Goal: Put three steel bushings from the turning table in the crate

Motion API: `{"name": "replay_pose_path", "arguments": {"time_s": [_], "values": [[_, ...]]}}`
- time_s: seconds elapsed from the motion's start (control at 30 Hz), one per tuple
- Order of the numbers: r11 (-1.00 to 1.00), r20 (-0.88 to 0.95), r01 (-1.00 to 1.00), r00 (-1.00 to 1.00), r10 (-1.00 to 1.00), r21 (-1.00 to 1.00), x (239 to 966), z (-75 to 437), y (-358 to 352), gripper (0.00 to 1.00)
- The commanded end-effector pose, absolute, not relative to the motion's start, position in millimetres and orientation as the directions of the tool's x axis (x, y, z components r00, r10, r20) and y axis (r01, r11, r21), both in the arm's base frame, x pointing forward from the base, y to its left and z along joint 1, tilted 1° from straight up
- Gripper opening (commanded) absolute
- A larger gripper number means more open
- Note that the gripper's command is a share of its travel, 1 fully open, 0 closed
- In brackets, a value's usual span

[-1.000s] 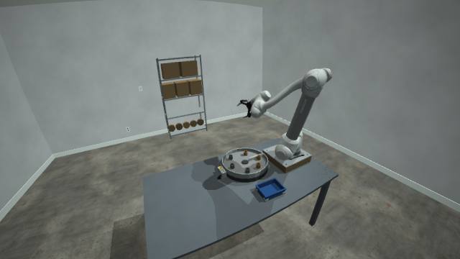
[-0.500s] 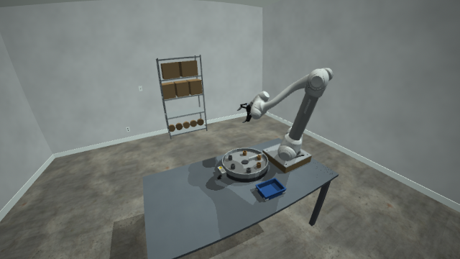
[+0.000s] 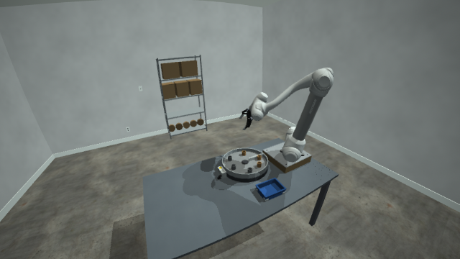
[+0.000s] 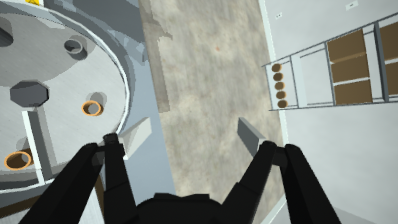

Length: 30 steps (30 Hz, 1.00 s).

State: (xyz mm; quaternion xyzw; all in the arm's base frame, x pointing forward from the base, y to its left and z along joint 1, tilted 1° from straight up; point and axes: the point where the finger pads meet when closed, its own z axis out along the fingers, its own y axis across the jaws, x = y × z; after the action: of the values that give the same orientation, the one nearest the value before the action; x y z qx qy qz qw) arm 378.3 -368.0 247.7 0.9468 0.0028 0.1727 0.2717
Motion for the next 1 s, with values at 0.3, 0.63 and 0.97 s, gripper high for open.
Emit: {"name": "replay_pose_path", "arguments": {"time_s": [0.3,0.63,0.97], "values": [[-0.920,0.328,-0.283,0.926,-0.187,0.273,387,202,-263,1.00],[-0.907,0.262,-0.399,0.897,-0.356,0.133,381,181,-190,1.00],[-0.856,0.141,-0.517,0.850,-0.508,0.027,364,166,-112,1.00]]}}
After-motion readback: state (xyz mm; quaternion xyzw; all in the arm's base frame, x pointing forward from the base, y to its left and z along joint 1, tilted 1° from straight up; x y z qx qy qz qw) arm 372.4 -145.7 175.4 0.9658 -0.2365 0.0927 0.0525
